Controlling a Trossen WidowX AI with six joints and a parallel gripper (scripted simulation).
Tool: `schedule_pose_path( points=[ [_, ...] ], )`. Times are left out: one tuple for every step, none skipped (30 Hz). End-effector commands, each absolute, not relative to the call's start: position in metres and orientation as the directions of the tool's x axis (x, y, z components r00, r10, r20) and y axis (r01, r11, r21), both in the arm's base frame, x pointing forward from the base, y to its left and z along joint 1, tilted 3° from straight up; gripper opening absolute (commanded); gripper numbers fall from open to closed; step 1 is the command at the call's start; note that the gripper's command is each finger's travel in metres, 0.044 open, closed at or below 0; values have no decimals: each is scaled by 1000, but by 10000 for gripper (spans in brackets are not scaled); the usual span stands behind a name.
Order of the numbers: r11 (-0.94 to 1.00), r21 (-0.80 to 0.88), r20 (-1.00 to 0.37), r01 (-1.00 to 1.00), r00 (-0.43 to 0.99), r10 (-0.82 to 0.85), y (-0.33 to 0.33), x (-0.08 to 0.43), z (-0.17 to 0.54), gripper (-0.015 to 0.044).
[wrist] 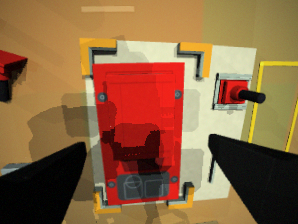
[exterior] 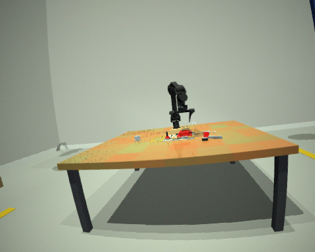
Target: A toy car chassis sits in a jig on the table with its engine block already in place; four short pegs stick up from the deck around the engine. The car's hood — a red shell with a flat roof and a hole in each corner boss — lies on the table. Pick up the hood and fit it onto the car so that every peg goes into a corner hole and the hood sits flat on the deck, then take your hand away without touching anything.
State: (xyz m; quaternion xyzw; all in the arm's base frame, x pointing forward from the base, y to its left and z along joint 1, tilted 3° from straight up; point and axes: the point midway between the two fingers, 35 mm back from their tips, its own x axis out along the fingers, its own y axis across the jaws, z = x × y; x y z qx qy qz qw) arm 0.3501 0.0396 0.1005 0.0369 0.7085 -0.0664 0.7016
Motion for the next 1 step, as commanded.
schedule_pose_path(
  points=[
    [988,-37,-999,149,-16,-35,40,350,100,440]
  ],
)
